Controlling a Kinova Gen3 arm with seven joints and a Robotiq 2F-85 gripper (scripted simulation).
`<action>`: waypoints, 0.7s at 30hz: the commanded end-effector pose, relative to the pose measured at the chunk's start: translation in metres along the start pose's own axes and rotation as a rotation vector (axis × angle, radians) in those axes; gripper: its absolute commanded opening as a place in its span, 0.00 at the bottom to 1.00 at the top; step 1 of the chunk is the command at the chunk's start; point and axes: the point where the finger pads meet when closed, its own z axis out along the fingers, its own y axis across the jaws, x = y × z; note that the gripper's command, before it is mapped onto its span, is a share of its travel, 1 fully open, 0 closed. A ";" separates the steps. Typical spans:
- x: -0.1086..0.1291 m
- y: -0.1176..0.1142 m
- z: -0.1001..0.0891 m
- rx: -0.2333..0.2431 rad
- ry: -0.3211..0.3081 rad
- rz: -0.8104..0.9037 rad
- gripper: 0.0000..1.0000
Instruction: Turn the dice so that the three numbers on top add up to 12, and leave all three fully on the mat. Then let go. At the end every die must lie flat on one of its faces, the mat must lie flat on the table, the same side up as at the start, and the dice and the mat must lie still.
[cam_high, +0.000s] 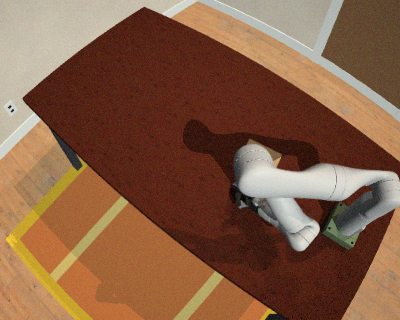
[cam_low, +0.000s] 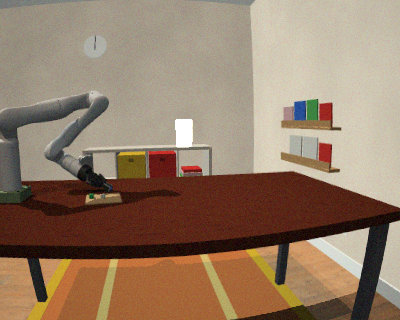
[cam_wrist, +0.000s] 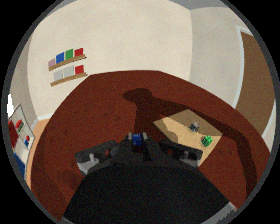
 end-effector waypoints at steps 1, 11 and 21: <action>0.001 0.000 0.000 0.000 0.001 0.001 0.11; 0.001 0.000 0.000 0.000 0.001 0.001 0.23; 0.001 0.000 0.000 0.000 0.001 0.001 0.31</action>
